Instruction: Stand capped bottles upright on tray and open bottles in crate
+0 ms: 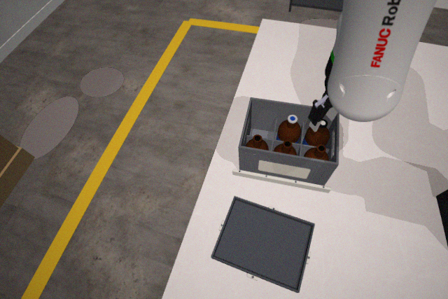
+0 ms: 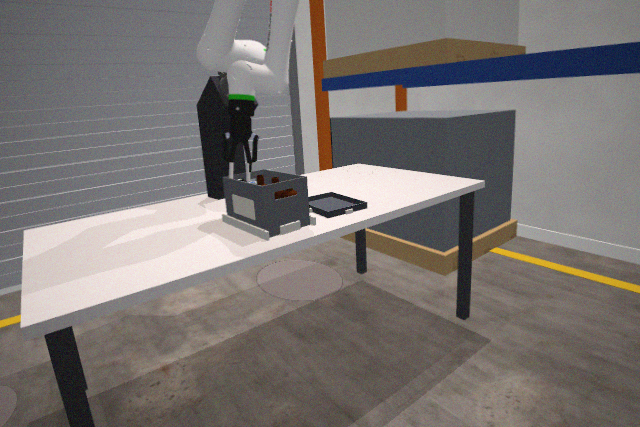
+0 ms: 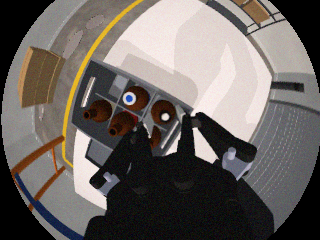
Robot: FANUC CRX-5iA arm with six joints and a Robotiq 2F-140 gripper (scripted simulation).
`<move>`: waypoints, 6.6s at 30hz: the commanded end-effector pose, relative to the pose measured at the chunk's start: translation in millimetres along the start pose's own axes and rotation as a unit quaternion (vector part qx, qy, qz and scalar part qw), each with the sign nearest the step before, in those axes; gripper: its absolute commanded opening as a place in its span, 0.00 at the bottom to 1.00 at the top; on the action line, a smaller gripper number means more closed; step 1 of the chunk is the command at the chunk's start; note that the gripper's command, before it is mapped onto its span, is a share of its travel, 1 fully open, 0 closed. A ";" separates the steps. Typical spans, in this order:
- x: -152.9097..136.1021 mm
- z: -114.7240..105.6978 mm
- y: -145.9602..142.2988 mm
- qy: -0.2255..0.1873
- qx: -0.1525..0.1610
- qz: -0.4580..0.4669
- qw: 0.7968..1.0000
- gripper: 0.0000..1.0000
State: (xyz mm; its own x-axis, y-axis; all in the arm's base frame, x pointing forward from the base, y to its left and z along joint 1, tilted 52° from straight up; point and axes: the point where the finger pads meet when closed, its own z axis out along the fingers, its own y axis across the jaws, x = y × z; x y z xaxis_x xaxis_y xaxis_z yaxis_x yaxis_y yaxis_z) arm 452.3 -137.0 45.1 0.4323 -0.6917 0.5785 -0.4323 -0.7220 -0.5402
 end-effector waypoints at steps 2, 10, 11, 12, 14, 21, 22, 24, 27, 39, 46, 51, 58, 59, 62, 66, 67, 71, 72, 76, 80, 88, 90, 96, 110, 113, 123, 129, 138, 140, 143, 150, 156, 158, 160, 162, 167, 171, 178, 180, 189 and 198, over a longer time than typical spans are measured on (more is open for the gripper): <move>-0.5 6.2 -0.5 0.001 -0.001 0.000 1.000 0.38; -1.0 12.5 -1.1 0.001 -0.001 0.000 1.000 0.38; -1.1 13.5 -1.2 0.001 -0.001 0.000 1.000 0.38; -1.2 14.5 -1.3 0.001 -0.001 0.000 1.000 0.38; -1.5 16.6 -1.5 0.001 -0.001 0.000 1.000 0.38; -2.3 23.8 -2.2 0.001 -0.001 0.000 1.000 0.38; -2.4 24.9 -2.3 0.001 -0.001 0.000 1.000 0.38; -2.6 26.9 -2.5 0.001 -0.001 0.000 1.000 0.38; -2.5 26.0 -2.5 0.001 -0.001 0.000 1.000 0.00; -2.5 26.0 -2.5 0.001 -0.001 0.000 1.000 0.00; -2.3 25.9 -2.7 0.001 -0.001 0.000 1.000 0.00; -2.3 25.9 -2.7 0.001 -0.001 0.000 1.000 0.00; -2.3 25.9 -2.7 0.001 -0.001 0.000 1.000 0.00; -2.3 25.9 -2.7 0.001 -0.001 0.000 1.000 0.00; -2.1 25.9 -2.8 0.001 0.000 0.000 1.000 0.00; -2.1 25.9 -2.8 0.001 0.000 0.000 1.000 0.00; -2.1 25.9 -2.8 0.001 0.000 0.000 1.000 0.00; -2.1 25.9 -2.8 0.001 0.000 0.000 1.000 0.00; -2.1 25.9 -2.8 0.001 0.000 0.000 1.000 0.00; -2.1 25.9 -2.8 0.001 0.000 0.000 1.000 0.00; -2.0 25.8 -3.0 0.002 0.000 0.000 1.000 0.00; -2.0 25.8 -3.0 0.002 0.000 0.000 1.000 0.00; -2.0 25.8 -3.0 0.002 0.000 0.000 1.000 0.00; -1.2 19.2 -2.4 0.002 0.000 0.000 1.000 0.00; 3.4 -23.7 1.9 0.001 -0.001 0.000 1.000 0.00; 3.6 -22.9 2.5 0.002 -0.001 0.000 1.000 0.00; 6.7 -55.9 4.9 0.001 -0.001 0.000 1.000 0.00; 7.8 -60.4 6.2 0.005 -0.004 0.000 1.000 0.00; 10.3 -90.2 8.3 0.003 -0.002 0.000 1.000 0.00; 10.9 -96.9 8.8 0.002 -0.002 0.000 1.000 0.00; 11.7 -106.8 9.5 0.001 -0.001 0.000 1.000 0.00; 13.0 -113.8 10.6 0.006 -0.005 0.000 1.000 0.00; 14.7 -133.7 12.4 0.003 -0.003 0.000 1.000 0.00; 15.2 -140.3 13.0 0.002 -0.002 0.000 1.000 0.00; 15.8 -146.9 13.5 0.001 -0.001 0.000 1.000 0.00; 15.8 -146.9 13.5 0.001 -0.001 0.000 1.000 0.00; 15.7 -142.4 12.9 0.006 -0.006 0.000 1.000 0.00; 15.8 -144.8 13.4 0.004 -0.004 0.000 1.000 0.00; 16.0 -148.3 14.1 0.001 -0.001 0.000 1.000 0.00; 15.8 -148.1 10.4 0.005 -0.006 0.000 1.000 0.00; 17.5 -152.0 -14.7 0.003 -0.003 0.000 1.000 0.00; 17.6 -154.1 -28.4 -0.008 0.011 0.000 1.000 0.00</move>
State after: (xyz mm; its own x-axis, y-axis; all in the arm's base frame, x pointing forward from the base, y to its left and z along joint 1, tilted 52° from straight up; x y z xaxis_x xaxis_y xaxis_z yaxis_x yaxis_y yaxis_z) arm 350.4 -128.3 164.9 0.4483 -0.6908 0.5673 -0.4104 -0.7228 -0.5559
